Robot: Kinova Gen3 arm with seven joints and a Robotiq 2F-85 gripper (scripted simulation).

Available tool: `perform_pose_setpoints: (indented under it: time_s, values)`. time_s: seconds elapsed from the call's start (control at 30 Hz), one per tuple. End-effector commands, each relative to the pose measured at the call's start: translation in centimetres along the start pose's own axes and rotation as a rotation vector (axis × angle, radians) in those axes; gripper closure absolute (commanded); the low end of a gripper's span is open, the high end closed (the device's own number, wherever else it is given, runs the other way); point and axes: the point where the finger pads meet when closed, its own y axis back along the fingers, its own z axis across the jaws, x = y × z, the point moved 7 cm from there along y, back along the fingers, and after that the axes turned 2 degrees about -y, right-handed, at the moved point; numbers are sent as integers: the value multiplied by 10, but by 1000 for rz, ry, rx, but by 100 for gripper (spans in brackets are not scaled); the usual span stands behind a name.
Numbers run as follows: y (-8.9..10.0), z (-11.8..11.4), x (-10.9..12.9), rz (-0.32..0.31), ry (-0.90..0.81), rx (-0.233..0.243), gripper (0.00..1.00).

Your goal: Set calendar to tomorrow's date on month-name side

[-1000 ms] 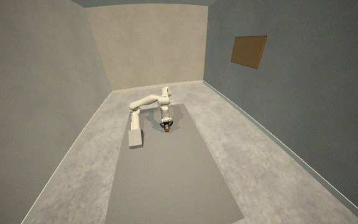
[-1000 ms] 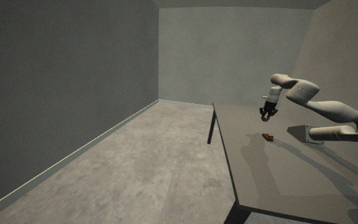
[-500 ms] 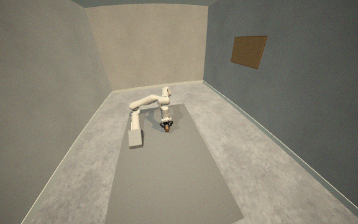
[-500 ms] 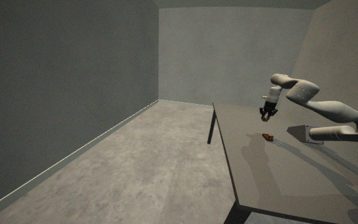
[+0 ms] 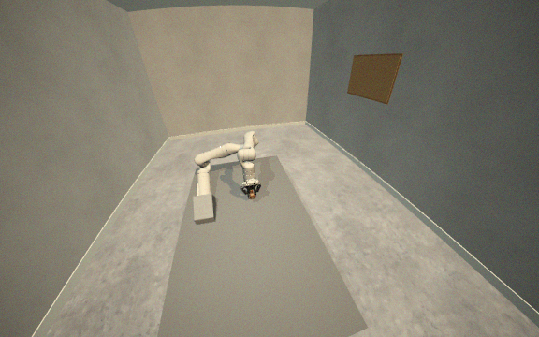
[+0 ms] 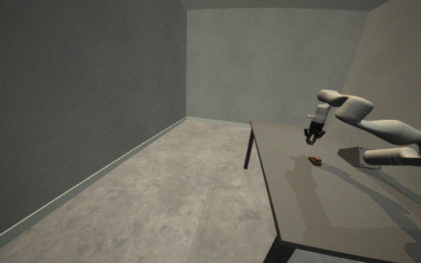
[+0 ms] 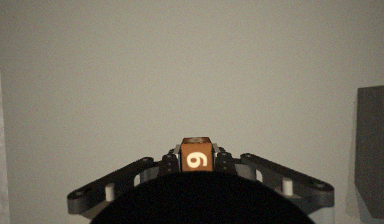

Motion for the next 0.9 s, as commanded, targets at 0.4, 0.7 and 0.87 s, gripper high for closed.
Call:
perform_pose_setpoints:
  time_s: [0.4, 0.7, 0.87]
  values:
    - [-62, 1, -1, -3, -2, -7, 72]
    - [-77, 1, -1, -3, -2, -7, 72]
    - [-77, 1, -1, -3, -2, -7, 72]
